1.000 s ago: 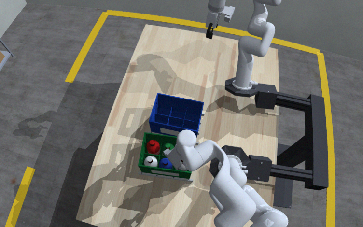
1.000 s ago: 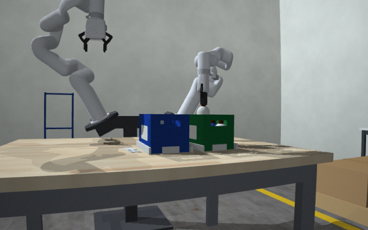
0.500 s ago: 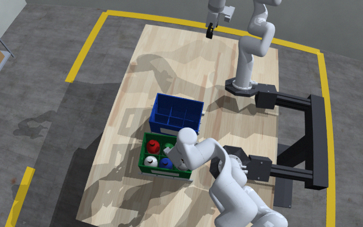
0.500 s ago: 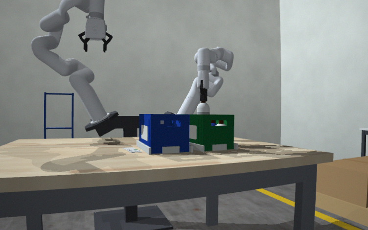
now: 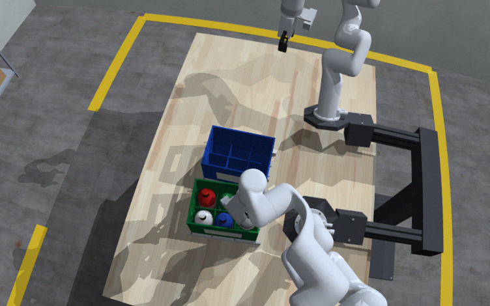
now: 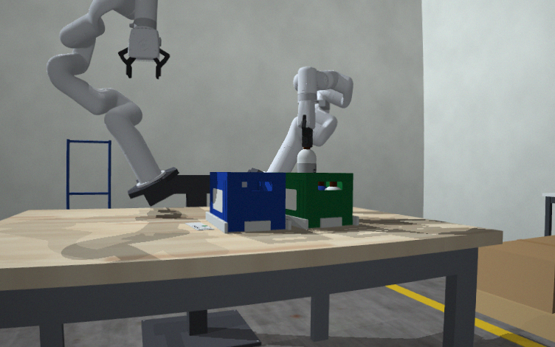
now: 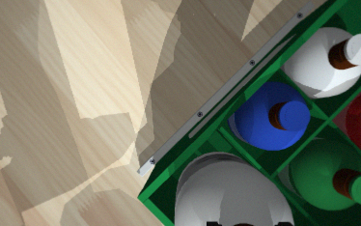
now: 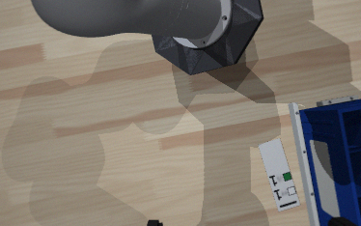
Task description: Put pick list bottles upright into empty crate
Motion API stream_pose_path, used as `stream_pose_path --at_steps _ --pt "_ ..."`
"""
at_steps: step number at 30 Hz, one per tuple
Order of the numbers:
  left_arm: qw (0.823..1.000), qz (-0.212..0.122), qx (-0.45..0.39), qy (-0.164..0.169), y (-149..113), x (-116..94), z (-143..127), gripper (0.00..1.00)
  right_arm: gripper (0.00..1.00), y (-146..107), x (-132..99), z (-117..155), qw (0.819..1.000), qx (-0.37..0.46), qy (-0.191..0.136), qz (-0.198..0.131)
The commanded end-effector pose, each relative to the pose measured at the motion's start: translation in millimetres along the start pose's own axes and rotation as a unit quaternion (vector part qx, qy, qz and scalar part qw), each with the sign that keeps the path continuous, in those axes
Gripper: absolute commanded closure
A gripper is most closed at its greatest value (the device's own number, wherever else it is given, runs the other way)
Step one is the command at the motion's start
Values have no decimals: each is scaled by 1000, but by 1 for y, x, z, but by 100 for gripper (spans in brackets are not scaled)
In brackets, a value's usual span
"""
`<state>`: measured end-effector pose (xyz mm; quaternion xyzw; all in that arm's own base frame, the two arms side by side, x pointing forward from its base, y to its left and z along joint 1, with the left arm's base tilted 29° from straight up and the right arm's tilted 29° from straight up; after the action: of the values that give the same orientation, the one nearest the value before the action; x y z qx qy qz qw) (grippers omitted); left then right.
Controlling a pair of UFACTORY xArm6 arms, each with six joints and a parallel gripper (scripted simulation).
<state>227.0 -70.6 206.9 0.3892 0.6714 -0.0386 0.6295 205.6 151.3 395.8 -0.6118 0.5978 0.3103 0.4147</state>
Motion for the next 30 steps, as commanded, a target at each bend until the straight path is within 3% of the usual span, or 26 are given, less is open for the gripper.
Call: stream_pose_path --at_steps 1,30 --pt "1000 0 -1 -2 0 -9 1 100 0 0 -1 0 1000 0 -1 -1" --pt "1000 0 -1 -2 0 -45 1 100 0 0 -1 0 1000 0 -1 -1"
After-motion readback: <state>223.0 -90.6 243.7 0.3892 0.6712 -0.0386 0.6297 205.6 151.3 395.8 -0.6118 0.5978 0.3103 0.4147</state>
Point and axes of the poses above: on each arm, the point where the finger pads meet when closed, its own x axis out along the fingers, its own z axis across the jaws, y = z × x, the point moved 4 cm from there along -x, back along the fingers, and after that the axes turned 6 degrees about -x, right-handed, at the moved point
